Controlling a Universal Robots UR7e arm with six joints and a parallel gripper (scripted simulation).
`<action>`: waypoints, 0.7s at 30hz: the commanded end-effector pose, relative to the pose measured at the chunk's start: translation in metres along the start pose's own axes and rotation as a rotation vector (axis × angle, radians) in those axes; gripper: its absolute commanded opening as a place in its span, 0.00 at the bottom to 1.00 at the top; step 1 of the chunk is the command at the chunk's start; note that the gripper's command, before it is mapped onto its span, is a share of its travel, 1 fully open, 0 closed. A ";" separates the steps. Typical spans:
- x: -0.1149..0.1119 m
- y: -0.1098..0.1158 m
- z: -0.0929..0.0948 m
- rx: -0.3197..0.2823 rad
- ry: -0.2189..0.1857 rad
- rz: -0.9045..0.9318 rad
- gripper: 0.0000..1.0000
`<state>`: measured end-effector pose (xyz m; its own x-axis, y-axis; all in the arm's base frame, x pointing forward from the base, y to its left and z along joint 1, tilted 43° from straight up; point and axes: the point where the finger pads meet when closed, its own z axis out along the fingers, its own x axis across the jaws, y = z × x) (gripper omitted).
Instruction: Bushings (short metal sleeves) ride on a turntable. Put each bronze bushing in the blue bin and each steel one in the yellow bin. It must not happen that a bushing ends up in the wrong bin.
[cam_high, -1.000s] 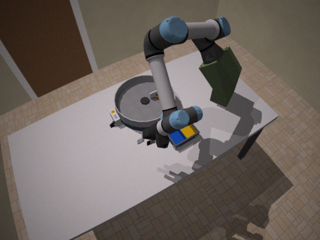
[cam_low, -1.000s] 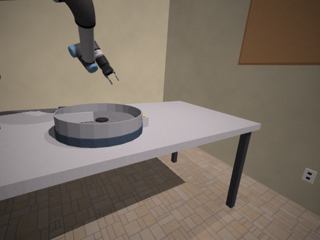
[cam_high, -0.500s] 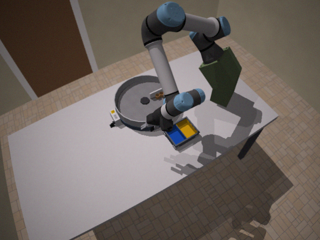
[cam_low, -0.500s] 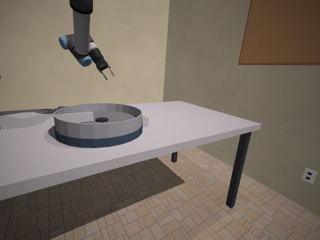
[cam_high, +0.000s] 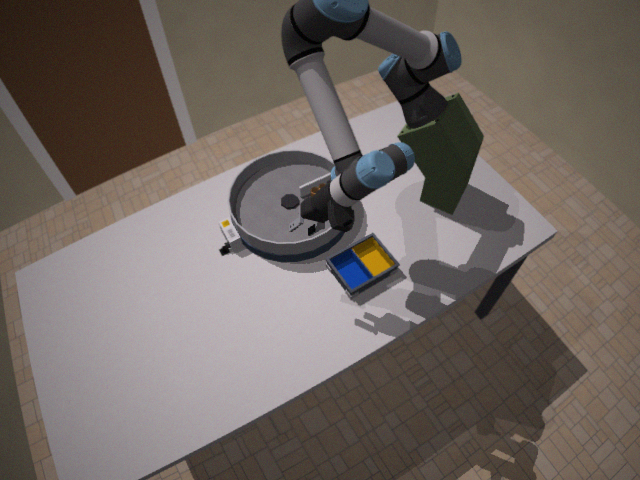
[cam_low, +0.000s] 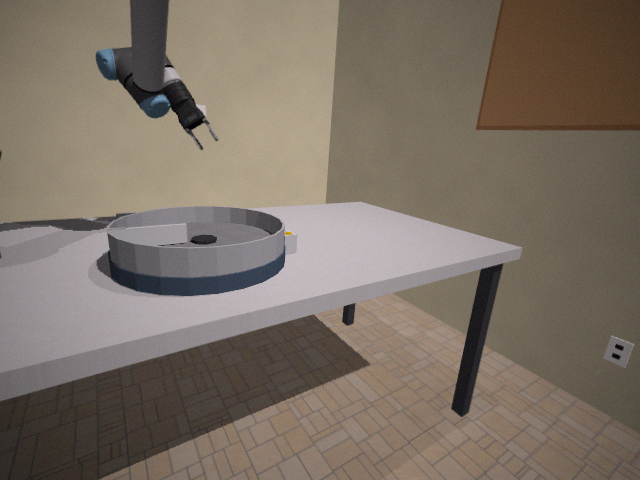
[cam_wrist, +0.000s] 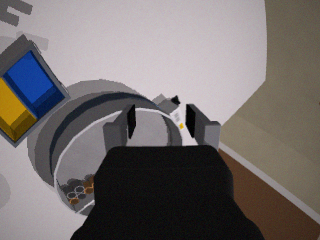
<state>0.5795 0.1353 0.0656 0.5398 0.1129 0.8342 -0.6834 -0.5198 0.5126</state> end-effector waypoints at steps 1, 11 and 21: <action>-0.002 0.037 -0.016 -0.003 -0.006 0.002 1.00; -0.006 0.078 -0.032 -0.003 -0.006 0.002 1.00; -0.011 0.139 -0.055 -0.003 -0.006 0.002 1.00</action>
<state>0.4817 0.1141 0.1209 0.5370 0.1183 0.8353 -0.6789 -0.5272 0.5111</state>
